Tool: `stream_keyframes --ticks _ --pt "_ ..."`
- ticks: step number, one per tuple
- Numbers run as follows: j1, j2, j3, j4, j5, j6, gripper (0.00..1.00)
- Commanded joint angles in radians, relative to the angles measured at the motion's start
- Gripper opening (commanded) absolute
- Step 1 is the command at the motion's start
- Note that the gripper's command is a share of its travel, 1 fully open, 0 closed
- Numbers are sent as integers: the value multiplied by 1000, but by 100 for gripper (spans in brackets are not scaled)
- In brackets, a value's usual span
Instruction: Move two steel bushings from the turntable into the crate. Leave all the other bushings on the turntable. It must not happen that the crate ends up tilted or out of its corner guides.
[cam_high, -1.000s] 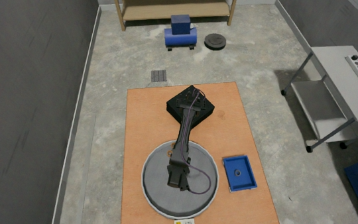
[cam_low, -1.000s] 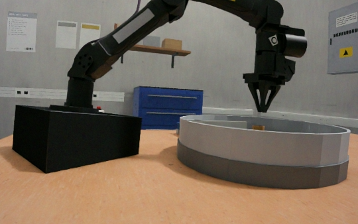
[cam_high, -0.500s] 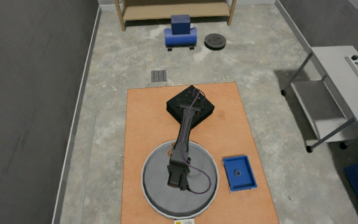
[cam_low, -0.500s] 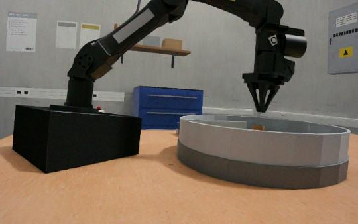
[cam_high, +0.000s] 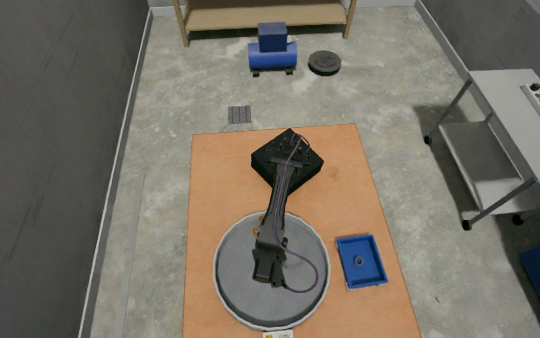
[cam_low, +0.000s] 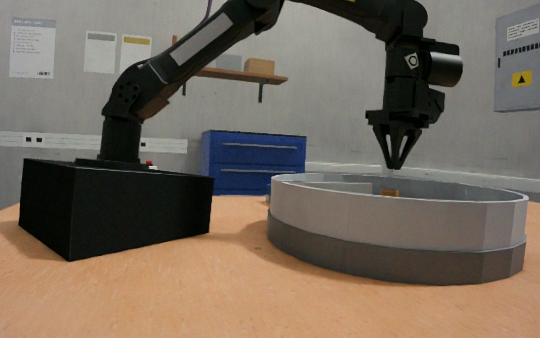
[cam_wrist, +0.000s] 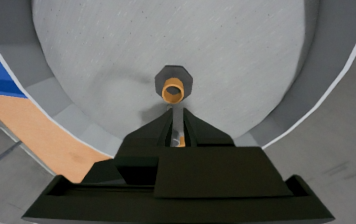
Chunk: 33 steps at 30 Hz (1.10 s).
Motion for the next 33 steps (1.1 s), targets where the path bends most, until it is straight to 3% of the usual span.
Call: stream_keyframes --ticks 1,14,18,23,25,29,33 --pt "-16 -34 45 -3 -6 -7 14" --pt "-21 -48 22 25 -6 -15 13" --pt "-47 -105 -127 62 -10 -41 13" --pt "-115 -245 -378 150 -8 -108 13" --pt "-115 -245 -378 150 -8 -108 13" --pt "-193 -371 -587 232 -9 -185 13" --pt "-246 -445 -701 280 -12 -238 13"
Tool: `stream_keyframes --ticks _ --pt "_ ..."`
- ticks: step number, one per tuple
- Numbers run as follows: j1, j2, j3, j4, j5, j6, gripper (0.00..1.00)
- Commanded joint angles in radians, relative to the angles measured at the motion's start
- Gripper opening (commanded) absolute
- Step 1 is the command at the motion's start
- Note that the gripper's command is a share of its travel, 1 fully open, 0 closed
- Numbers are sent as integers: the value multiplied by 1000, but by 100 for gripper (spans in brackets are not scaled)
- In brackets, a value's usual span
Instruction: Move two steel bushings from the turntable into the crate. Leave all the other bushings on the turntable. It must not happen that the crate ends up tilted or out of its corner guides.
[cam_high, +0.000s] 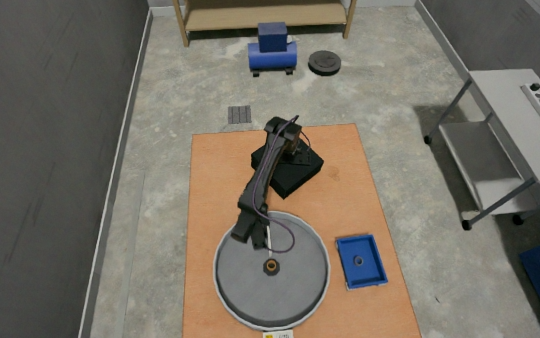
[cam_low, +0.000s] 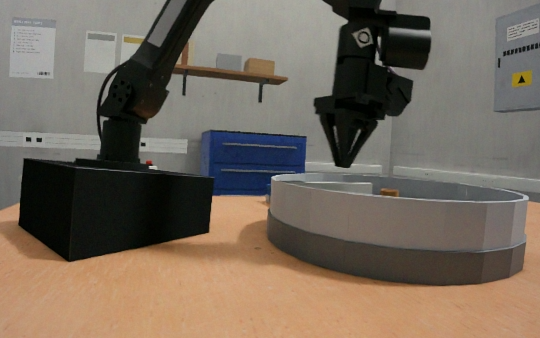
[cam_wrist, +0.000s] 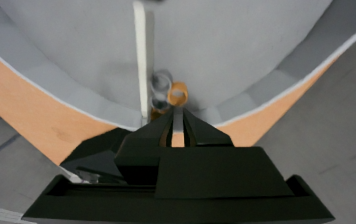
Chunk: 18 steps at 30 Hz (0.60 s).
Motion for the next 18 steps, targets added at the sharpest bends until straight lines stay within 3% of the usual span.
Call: stream_keyframes --ticks 1,18 --pt "-34 -68 -60 74 -14 -68 13" --pt "-32 -76 -56 80 -20 -72 13"
